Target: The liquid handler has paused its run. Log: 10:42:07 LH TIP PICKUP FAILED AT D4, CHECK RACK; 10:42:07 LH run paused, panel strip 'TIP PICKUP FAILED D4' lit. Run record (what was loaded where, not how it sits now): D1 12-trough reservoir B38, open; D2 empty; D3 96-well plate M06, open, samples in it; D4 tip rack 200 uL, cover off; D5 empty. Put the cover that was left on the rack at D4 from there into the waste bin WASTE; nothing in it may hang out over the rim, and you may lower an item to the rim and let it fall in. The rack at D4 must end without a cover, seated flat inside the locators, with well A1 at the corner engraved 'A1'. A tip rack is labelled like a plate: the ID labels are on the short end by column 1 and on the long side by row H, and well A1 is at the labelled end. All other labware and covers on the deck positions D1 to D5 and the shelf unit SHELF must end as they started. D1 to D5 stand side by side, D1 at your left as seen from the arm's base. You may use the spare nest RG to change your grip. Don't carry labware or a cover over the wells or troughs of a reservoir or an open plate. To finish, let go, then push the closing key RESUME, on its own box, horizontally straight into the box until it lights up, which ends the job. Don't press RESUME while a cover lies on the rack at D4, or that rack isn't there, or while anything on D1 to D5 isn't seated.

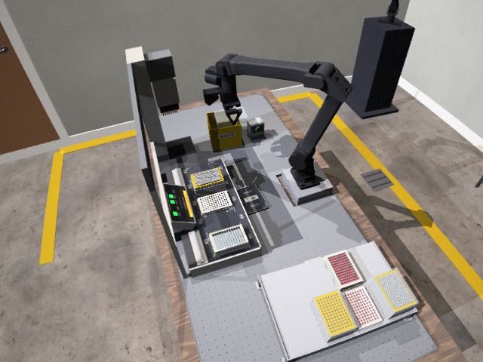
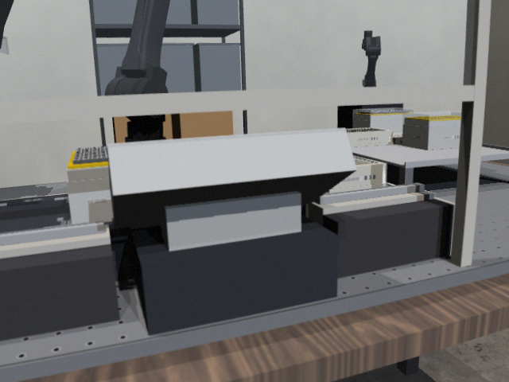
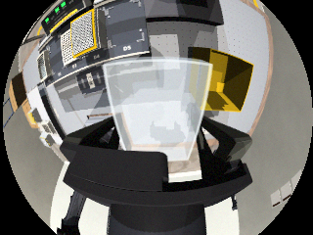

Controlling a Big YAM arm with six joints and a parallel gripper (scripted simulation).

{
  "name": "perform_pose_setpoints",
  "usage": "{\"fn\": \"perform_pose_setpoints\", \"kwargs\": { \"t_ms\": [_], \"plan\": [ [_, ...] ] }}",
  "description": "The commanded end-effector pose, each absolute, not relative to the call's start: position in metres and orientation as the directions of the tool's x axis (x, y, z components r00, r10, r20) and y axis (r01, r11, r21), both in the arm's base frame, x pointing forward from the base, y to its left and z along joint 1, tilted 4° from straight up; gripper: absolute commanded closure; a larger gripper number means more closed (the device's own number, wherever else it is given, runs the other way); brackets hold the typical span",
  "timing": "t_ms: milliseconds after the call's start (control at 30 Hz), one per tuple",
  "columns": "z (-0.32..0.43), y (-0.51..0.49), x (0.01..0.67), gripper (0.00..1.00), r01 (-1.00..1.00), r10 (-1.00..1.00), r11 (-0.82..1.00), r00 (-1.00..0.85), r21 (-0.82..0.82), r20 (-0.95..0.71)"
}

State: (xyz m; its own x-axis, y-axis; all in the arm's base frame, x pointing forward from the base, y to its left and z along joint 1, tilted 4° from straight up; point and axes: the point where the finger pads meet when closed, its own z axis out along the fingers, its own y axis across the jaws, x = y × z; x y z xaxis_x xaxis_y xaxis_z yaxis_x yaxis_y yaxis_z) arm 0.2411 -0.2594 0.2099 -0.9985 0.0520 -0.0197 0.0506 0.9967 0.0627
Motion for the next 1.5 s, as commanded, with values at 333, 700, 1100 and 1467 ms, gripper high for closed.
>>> {"fn": "perform_pose_setpoints", "kwargs": {
  "t_ms": [333,700,1100,1467],
  "plan": [
    [0.239,-0.277,0.256,1.00,0.043,0.043,0.999,-0.996,0.001,-0.084],
    [0.231,-0.307,0.255,1.00,0.053,0.053,0.999,-0.996,0.009,-0.073],
    [0.227,-0.367,0.253,1.00,0.053,0.054,0.999,-0.997,0.013,-0.063],
    [0.240,-0.361,0.259,1.00,0.033,0.032,0.999,-0.996,-0.011,-0.080]
  ]
}}
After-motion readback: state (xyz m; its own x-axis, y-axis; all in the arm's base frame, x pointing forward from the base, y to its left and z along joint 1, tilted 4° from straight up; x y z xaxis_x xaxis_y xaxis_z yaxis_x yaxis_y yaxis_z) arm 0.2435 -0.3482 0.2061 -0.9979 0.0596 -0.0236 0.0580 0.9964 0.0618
